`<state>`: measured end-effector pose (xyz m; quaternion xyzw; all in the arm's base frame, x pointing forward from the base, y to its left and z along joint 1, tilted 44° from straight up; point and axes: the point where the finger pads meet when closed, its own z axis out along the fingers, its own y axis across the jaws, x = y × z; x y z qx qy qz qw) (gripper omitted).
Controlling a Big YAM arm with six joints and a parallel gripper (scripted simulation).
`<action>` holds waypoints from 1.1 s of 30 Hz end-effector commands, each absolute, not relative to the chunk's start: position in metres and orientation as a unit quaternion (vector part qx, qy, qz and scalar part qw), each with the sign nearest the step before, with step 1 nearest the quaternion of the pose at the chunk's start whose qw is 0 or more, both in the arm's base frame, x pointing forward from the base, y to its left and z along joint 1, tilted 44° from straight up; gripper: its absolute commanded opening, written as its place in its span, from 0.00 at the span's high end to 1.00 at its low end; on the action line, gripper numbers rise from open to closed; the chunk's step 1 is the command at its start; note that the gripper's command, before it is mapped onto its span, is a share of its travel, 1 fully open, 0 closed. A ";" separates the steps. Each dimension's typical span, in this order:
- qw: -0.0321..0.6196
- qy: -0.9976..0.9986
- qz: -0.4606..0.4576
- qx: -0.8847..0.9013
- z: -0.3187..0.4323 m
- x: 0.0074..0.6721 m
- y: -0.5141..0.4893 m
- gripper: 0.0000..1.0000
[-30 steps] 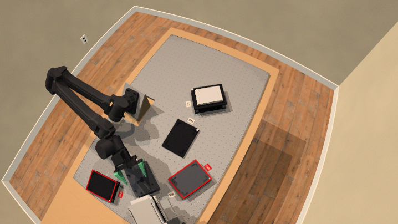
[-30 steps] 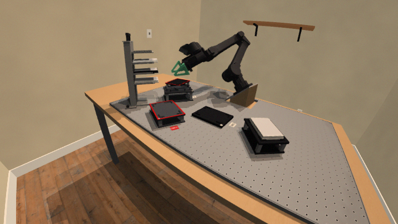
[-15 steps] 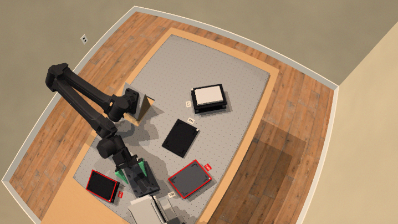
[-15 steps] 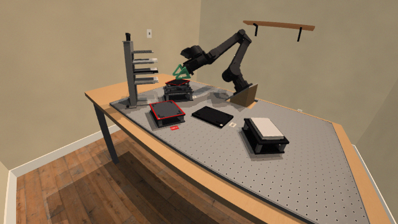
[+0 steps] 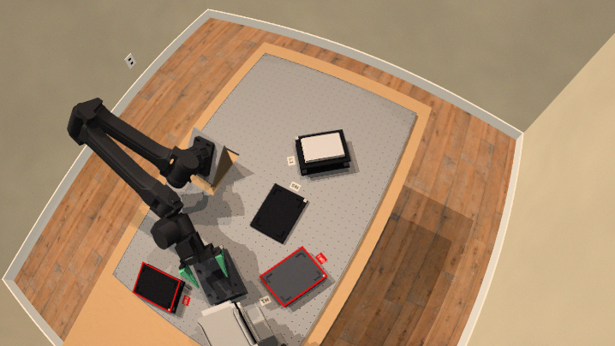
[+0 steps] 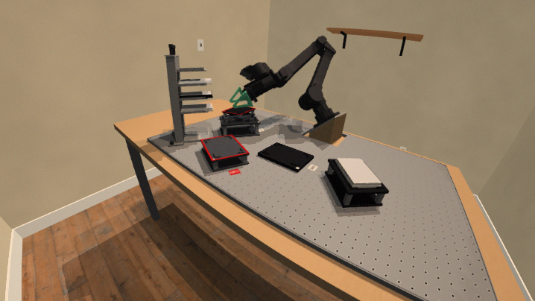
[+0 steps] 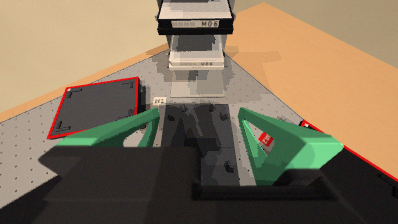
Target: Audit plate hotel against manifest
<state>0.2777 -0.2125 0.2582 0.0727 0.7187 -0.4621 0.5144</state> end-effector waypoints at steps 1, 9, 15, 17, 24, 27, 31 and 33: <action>0.526 0.703 -0.473 0.076 0.286 0.286 -0.221 0.00; 0.507 0.722 -0.466 0.072 0.259 0.289 -0.223 0.00; 0.521 0.712 -0.465 0.073 0.276 0.296 -0.222 0.00; 0.521 0.712 -0.465 0.073 0.276 0.296 -0.222 0.00; 0.521 0.712 -0.465 0.073 0.276 0.296 -0.222 0.00; 0.521 0.712 -0.465 0.073 0.276 0.296 -0.222 0.00; 0.521 0.712 -0.465 0.073 0.276 0.296 -0.222 0.00; 0.521 0.712 -0.465 0.073 0.276 0.296 -0.222 0.00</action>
